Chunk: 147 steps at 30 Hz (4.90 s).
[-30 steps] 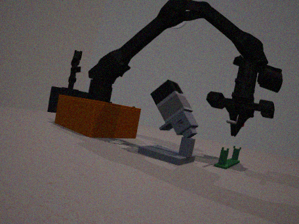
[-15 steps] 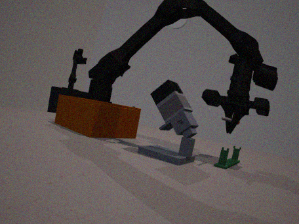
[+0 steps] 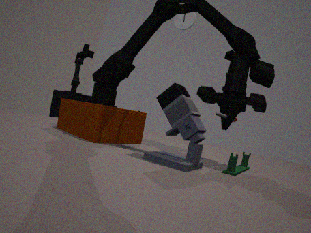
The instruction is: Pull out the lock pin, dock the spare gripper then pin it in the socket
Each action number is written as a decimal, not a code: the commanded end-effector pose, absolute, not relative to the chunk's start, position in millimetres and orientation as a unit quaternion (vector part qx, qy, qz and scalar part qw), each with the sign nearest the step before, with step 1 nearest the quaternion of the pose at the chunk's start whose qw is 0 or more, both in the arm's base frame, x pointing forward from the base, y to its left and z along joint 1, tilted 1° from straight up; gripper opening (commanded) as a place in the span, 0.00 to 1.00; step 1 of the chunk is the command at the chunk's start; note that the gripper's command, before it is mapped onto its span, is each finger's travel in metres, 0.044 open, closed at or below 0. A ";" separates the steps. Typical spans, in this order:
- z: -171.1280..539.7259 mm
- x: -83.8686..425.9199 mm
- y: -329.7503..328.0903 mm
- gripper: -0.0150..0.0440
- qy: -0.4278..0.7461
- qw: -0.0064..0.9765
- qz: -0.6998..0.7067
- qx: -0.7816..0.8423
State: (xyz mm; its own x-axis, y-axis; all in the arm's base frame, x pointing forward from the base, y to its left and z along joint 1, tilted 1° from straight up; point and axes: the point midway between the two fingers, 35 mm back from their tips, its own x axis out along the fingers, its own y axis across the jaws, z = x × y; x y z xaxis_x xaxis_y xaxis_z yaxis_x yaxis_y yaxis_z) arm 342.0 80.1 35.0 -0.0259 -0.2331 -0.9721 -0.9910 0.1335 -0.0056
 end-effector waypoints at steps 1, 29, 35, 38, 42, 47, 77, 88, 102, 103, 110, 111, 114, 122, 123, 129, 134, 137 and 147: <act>38.2 329.9 82.4 0.25 0.589 0.469 0.406 -0.517; -11.4 303.0 83.8 0.25 0.587 0.470 0.409 -0.518; -9.2 302.0 79.2 0.25 0.586 0.471 0.408 -0.518; -8.8 302.1 77.9 0.25 0.586 0.471 0.407 -0.518; -8.8 302.6 74.6 0.25 0.587 0.471 0.408 -0.518; -9.2 306.3 72.0 0.25 0.587 0.471 0.408 -0.518; -9.7 302.0 54.7 0.25 0.587 0.470 0.409 -0.517; -9.9 301.2 49.1 0.25 0.587 0.470 0.409 -0.517; -10.1 299.8 42.1 0.25 0.588 0.469 0.410 -0.516; -10.1 299.8 41.7 0.25 0.588 0.469 0.410 -0.516; -10.3 299.3 37.9 0.25 0.588 0.469 0.410 -0.516; -10.3 299.2 37.5 0.25 0.588 0.469 0.410 -0.516; -10.3 298.9 35.9 0.25 0.588 0.469 0.411 -0.516; -10.4 298.7 31.7 0.25 0.588 0.468 0.411 -0.515; -10.5 298.6 31.3 0.25 0.588 0.468 0.411 -0.515; -10.6 298.0 27.9 0.25 0.589 0.468 0.412 -0.515; -10.6 297.7 25.6 0.25 0.589 0.468 0.412 -0.515; -10.7 297.4 23.8 0.25 0.589 0.468 0.412 -0.514; -10.8 296.7 19.1 0.25 0.589 0.467 0.413 -0.514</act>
